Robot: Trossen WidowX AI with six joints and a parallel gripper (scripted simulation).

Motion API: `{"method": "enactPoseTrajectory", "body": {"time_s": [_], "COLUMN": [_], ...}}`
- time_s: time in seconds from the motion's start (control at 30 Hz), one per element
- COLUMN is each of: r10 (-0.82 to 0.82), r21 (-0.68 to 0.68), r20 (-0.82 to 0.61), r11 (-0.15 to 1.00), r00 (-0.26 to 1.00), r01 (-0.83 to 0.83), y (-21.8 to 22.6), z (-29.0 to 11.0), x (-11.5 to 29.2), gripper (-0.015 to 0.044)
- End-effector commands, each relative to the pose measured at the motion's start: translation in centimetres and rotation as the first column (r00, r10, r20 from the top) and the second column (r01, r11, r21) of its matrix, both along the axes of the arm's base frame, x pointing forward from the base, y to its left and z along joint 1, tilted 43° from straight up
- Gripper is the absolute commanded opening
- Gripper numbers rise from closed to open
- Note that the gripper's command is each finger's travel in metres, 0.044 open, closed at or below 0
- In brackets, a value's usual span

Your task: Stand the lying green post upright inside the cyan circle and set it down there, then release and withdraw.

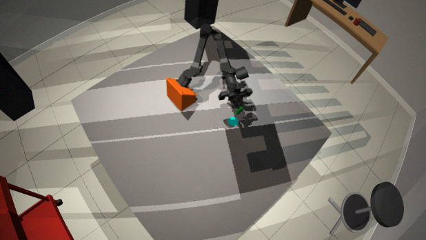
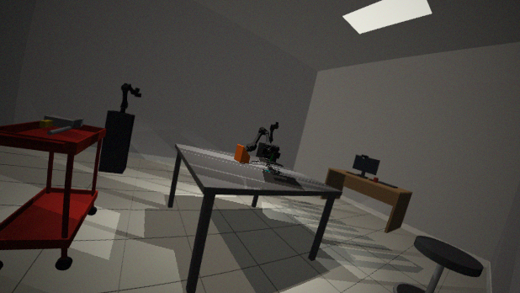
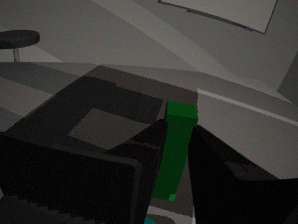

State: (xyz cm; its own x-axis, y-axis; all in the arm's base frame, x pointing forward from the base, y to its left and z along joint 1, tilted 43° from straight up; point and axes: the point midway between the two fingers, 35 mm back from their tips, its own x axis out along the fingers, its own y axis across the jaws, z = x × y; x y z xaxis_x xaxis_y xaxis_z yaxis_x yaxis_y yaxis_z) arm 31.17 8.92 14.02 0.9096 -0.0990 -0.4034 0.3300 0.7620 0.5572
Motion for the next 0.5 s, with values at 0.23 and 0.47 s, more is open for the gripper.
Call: {"method": "enactPoseTrajectory", "body": {"time_s": [0.23,0.47], "r10": [-0.047,-0.065], "r21": [0.044,0.064], "r20": [0.066,0.093], "r11": [0.998,0.996], "r00": [0.997,0.994], "r01": [0.045,0.059], "y": [-0.42,-0.55], "z": [0.25,0.44], "x": [-0.91,-1.23], "gripper": [0.0023,0.0023]}}
